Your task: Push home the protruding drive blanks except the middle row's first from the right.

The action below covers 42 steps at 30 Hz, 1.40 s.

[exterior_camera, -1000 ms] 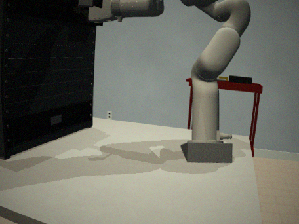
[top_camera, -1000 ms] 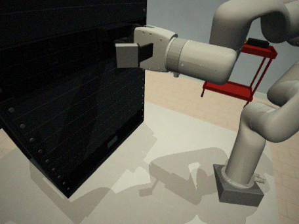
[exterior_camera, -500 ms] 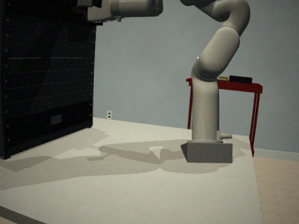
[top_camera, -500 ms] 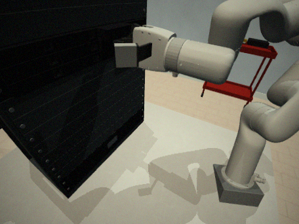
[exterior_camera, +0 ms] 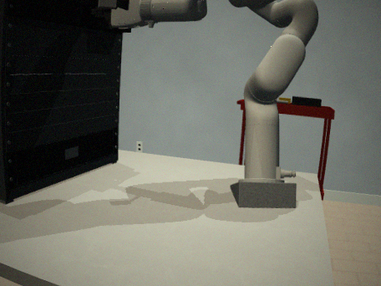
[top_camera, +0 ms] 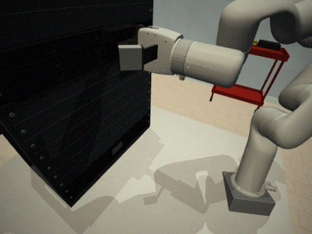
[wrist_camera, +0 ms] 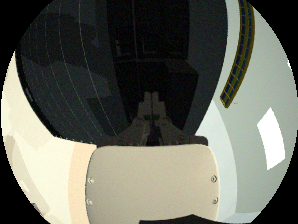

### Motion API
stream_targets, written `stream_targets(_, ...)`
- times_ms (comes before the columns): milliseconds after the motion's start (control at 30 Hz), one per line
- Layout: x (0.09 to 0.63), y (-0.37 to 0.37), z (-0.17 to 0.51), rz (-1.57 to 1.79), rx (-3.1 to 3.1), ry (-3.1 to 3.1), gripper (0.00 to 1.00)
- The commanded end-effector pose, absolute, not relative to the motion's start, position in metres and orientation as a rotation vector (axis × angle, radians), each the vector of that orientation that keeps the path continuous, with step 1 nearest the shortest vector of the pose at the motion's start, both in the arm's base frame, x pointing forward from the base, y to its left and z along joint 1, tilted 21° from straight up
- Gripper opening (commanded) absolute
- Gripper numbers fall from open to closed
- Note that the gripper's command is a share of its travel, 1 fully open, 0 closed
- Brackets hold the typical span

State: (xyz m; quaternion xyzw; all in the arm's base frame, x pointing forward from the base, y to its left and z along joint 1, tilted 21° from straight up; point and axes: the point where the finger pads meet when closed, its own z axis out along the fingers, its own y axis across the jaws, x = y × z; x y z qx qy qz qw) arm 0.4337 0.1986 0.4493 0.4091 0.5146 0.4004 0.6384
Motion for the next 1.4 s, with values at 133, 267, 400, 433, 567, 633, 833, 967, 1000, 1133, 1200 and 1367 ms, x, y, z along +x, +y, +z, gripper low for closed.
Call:
stream_targets(133,0.4343,0.1977,0.4518,0.915,0.935,1.169,0.00)
stream_targets(267,0.4354,0.1972,0.4520,0.915,0.935,1.169,0.00)
stream_targets(400,0.4371,0.1963,0.4524,0.915,0.935,1.169,0.00)
stream_targets(433,0.4371,0.1963,0.4524,0.915,0.935,1.169,0.00)
stream_targets(567,0.4371,0.1963,0.4524,0.915,0.935,1.169,0.00)
stream_targets(633,0.4371,0.1963,0.4524,0.915,0.935,1.169,0.00)
stream_targets(833,0.4383,0.1964,0.4525,0.915,0.935,1.169,0.00)
stream_targets(967,0.4401,0.1965,0.4525,0.915,0.935,1.169,0.00)
stream_targets(1000,0.4402,0.1965,0.4525,0.915,0.935,1.169,0.00)
stream_targets(1133,0.4402,0.1965,0.4525,0.915,0.935,1.169,0.00)
stream_targets(1200,0.4402,0.1965,0.4525,0.915,0.935,1.169,0.00)
stream_targets(1367,0.4407,0.1966,0.4525,0.915,0.935,1.169,0.00)
